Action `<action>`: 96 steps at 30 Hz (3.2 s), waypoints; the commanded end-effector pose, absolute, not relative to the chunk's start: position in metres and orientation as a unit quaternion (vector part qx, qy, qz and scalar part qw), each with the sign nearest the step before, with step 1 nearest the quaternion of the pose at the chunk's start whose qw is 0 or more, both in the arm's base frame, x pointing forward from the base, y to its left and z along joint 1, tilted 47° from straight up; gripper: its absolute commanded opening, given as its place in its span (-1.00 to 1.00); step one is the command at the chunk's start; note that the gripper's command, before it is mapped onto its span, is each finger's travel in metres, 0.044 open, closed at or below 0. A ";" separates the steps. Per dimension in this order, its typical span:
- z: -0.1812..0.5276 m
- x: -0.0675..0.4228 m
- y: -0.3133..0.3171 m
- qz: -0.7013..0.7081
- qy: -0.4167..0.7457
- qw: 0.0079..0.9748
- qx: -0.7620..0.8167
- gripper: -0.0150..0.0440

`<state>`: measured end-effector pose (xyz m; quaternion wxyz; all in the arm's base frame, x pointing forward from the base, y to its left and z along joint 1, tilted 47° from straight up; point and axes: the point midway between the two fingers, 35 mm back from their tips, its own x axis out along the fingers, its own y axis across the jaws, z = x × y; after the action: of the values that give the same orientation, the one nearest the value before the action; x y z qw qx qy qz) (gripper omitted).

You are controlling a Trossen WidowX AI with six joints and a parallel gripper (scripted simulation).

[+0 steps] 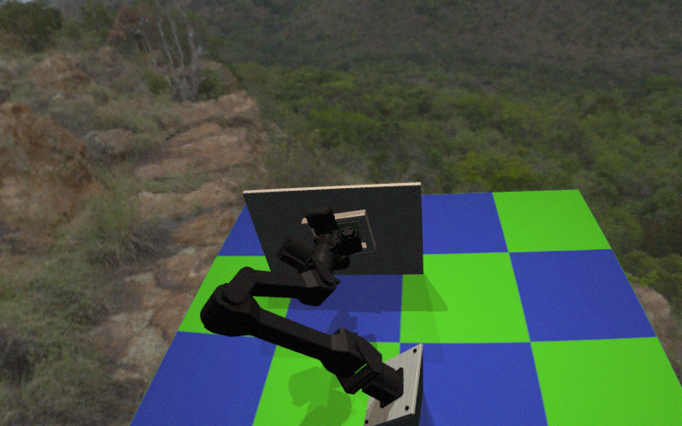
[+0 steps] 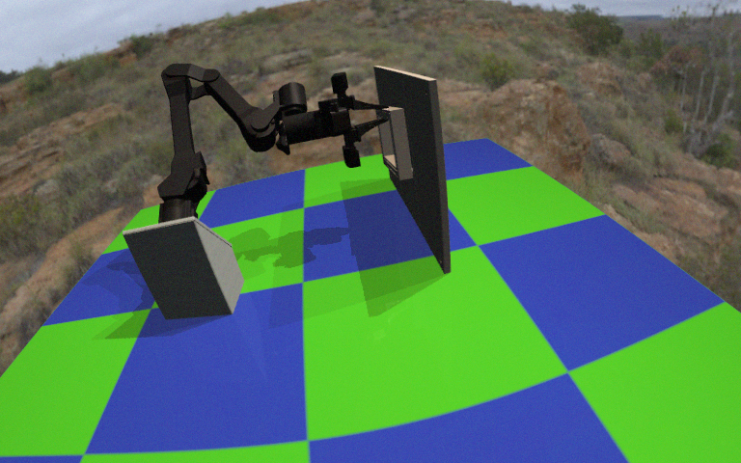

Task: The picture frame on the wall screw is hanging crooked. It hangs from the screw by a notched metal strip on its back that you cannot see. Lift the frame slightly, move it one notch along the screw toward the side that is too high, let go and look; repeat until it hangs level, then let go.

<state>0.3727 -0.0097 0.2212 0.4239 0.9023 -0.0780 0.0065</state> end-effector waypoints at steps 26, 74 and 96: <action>0.218 0.372 -0.015 0.008 -0.084 0.421 0.903 -0.49; 0.212 0.374 -0.010 0.012 -0.079 0.378 0.922 -0.49; 0.211 0.374 -0.009 0.012 -0.078 0.365 0.928 0.39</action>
<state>0.3741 -0.0094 0.2114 0.3625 0.9286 -0.0781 0.0125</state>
